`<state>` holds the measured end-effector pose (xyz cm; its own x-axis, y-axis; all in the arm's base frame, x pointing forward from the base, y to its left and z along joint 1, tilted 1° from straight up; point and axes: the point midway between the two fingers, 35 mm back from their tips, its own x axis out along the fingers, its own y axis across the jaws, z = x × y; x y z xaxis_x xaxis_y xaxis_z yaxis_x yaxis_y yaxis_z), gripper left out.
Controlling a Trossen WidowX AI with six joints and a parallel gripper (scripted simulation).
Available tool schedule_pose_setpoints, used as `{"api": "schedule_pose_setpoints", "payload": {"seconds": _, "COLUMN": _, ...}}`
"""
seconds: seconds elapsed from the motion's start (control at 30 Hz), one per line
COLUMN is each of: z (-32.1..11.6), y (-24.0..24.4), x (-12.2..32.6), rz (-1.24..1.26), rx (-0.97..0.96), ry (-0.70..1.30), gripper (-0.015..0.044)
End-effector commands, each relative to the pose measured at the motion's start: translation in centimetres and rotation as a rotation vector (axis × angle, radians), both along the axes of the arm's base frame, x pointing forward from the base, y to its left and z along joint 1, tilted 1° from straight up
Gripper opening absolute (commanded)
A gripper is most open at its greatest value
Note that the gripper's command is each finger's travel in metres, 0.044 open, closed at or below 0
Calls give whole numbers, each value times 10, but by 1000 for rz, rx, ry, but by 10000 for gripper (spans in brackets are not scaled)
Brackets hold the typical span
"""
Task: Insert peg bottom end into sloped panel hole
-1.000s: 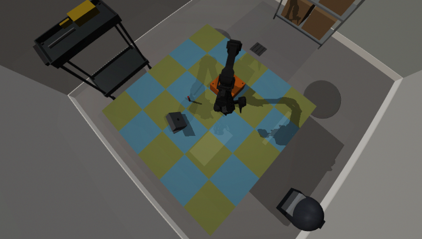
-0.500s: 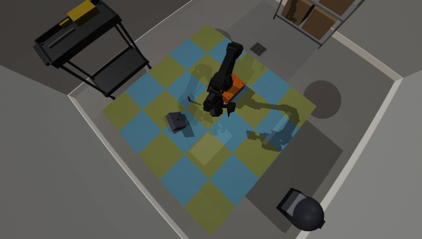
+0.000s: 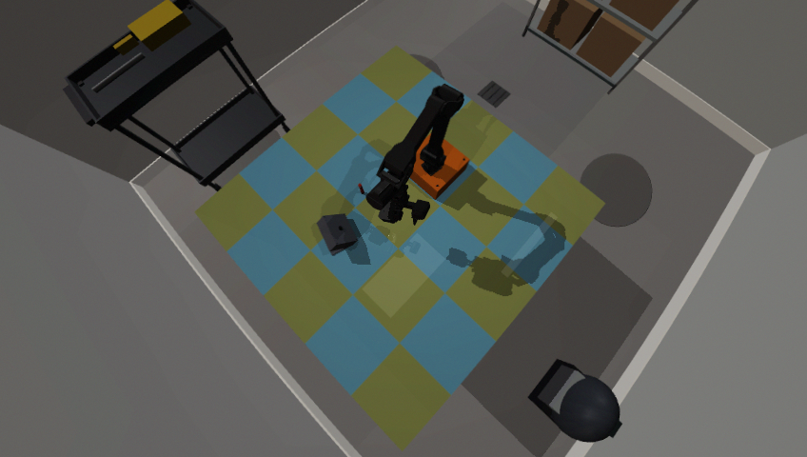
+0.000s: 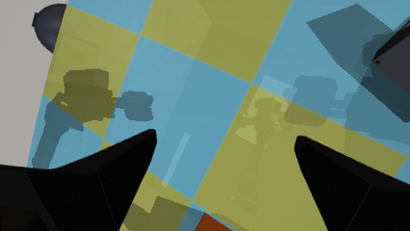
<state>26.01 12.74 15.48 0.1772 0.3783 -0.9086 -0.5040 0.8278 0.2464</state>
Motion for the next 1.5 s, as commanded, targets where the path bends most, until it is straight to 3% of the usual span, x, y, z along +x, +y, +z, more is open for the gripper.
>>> {"api": "schedule_pose_setpoints", "payload": {"seconds": 0.0, "z": -8, "y": -13, "x": 9, "rz": -35, "rx": -29, "ry": 9, "gripper": 440}}
{"api": "schedule_pose_setpoints", "payload": {"seconds": 0.77, "z": -49, "y": -113, "x": 44, "rz": -287, "rx": -180, "ry": 92, "gripper": 440}}
{"api": "schedule_pose_setpoints", "payload": {"seconds": 1.47, "z": -88, "y": -208, "x": 38, "rz": -500, "rx": -290, "ry": 210, "gripper": 440}}
